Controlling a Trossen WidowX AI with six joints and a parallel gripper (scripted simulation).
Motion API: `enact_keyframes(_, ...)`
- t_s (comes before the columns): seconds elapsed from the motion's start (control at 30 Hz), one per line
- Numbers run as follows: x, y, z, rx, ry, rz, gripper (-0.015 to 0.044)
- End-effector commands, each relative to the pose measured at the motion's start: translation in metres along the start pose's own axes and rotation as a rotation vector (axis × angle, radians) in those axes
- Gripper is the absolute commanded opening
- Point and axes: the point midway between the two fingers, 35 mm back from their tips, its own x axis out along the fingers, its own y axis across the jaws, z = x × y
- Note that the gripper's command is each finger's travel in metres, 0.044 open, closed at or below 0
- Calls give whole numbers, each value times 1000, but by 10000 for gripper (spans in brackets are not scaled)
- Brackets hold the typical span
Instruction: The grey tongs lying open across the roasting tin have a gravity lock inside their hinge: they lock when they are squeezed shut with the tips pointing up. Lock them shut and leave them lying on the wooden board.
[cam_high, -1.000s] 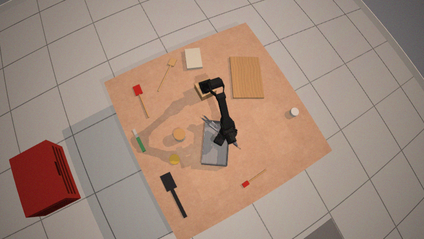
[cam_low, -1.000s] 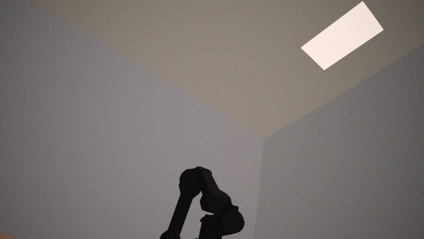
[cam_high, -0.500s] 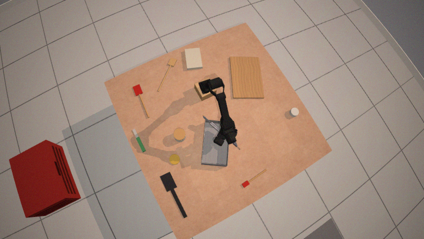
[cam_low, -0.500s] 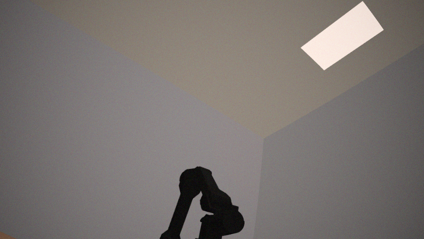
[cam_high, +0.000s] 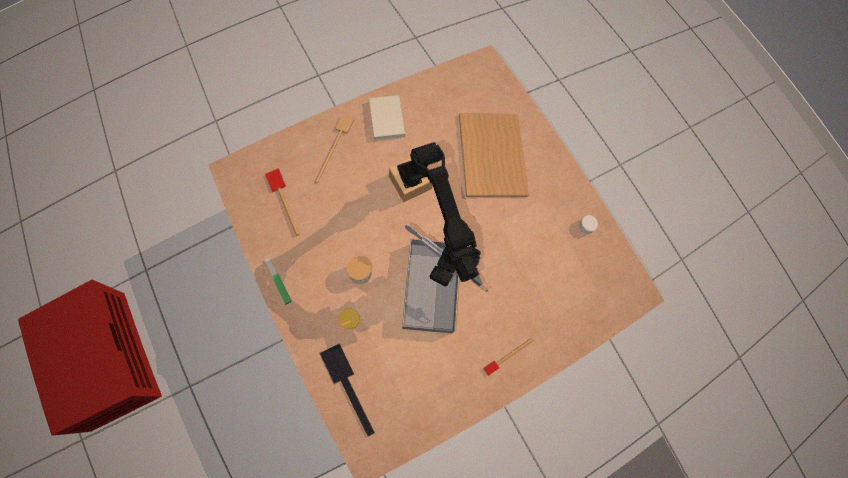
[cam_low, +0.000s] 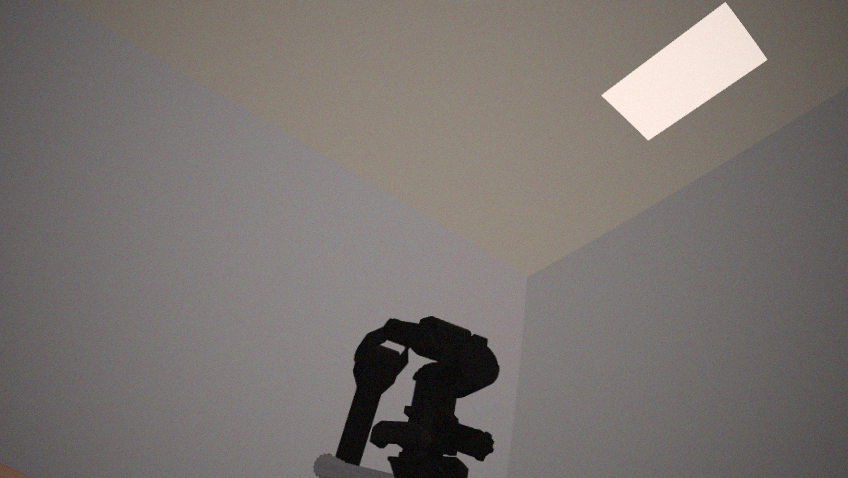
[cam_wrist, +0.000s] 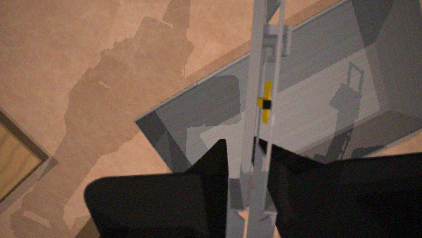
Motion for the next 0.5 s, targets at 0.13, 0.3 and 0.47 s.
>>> enact_keyframes(0.13, 1, 5, 3, 13, 6, 6, -150)
enact_keyframes(0.3, 0, 27, 19, 68, 2, 11, -150)
enact_keyframes(0.47, 0, 53, 35, 132, 2, 16, -150)
